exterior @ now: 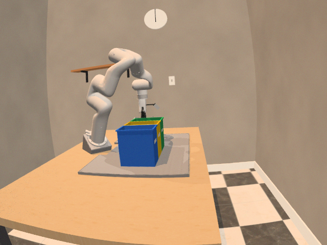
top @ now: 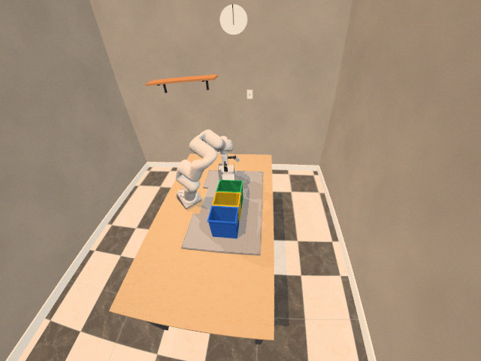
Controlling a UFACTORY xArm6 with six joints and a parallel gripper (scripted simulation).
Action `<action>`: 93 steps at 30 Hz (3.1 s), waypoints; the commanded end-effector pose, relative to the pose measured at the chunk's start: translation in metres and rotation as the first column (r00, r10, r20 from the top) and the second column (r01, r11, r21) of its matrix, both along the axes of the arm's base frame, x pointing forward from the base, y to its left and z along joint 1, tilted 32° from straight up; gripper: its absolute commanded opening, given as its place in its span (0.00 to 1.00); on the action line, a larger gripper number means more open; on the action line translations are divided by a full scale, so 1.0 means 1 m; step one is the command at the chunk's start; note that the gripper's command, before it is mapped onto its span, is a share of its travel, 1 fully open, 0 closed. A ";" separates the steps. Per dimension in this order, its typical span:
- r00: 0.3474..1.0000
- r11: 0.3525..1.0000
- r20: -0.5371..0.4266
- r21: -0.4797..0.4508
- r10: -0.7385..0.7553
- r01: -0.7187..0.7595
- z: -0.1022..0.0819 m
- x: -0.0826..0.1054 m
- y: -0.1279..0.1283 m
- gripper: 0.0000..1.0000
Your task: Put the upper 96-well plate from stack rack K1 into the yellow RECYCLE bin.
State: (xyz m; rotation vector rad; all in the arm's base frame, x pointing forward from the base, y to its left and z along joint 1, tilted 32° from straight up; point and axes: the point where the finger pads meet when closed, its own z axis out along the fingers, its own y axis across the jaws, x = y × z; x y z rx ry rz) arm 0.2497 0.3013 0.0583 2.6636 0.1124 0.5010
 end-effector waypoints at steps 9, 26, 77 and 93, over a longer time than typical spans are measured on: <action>1.000 1.000 0.002 0.004 0.001 -0.001 0.017 -0.006 0.009 0.00; 1.000 1.000 0.001 0.004 0.001 -0.001 0.038 -0.016 0.019 0.00; 1.000 1.000 0.001 0.004 0.001 -0.001 0.101 -0.043 0.048 0.00; 0.996 0.996 0.039 0.042 -0.084 0.082 0.106 -0.043 0.039 0.00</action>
